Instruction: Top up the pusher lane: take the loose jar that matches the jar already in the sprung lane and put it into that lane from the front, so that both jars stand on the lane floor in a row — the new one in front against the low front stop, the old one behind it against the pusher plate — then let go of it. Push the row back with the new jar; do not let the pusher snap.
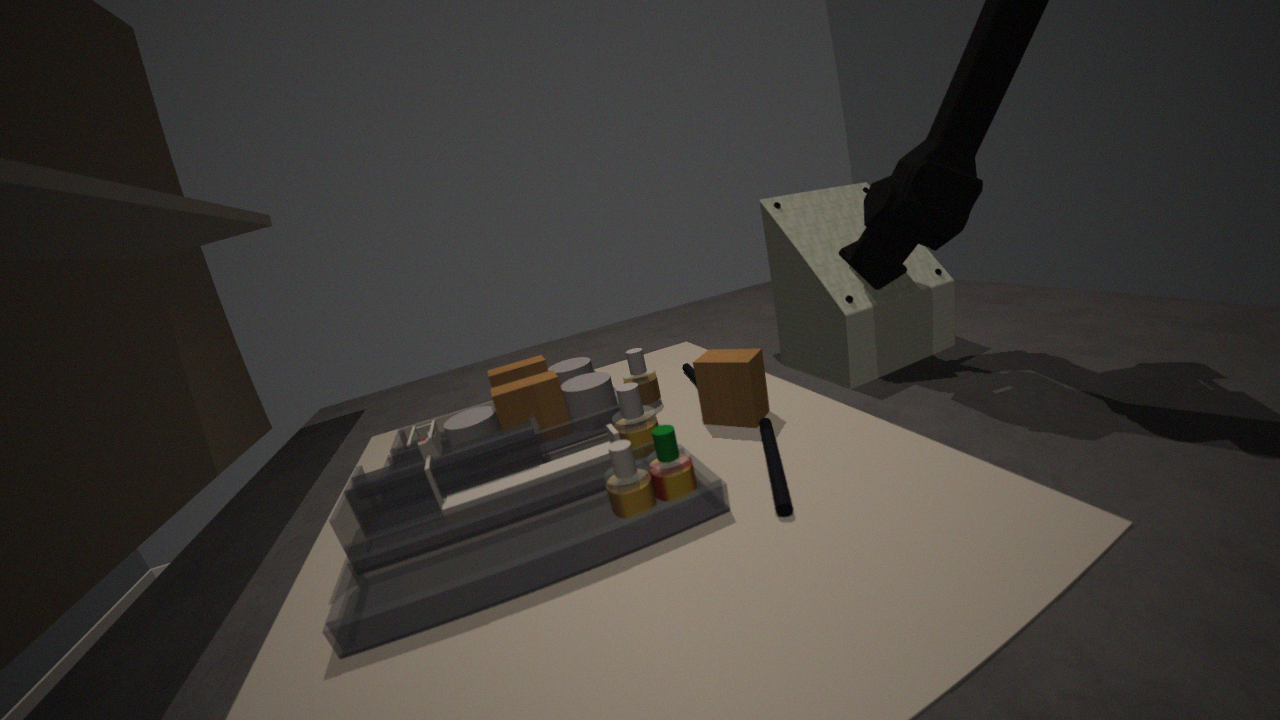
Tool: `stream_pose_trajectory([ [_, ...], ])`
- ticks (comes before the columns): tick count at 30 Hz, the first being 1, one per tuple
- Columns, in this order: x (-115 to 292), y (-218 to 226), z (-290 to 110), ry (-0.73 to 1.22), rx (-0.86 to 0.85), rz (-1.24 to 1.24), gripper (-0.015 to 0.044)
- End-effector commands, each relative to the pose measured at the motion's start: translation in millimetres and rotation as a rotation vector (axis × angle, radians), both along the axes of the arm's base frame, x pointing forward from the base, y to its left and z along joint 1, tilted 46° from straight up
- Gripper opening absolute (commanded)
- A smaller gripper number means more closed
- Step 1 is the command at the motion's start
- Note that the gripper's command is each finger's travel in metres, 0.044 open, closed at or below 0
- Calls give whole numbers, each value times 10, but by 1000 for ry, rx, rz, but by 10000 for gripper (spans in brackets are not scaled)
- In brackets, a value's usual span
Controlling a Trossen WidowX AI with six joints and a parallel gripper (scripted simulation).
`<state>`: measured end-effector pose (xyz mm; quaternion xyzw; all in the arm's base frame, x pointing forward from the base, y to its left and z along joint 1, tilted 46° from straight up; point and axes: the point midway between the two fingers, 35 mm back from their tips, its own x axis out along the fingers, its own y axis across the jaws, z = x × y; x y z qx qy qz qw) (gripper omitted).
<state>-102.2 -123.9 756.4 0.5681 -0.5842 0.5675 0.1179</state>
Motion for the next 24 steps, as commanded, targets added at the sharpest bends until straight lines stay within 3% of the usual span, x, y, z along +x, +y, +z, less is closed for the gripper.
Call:
stream_pose_trajectory([
  [1,16,21,10,7,-4,-6,426],
  [13,1242,1177,340,407,-279,-400,440],
  [24,2769,1860,86,767,-559,-761,440],
])
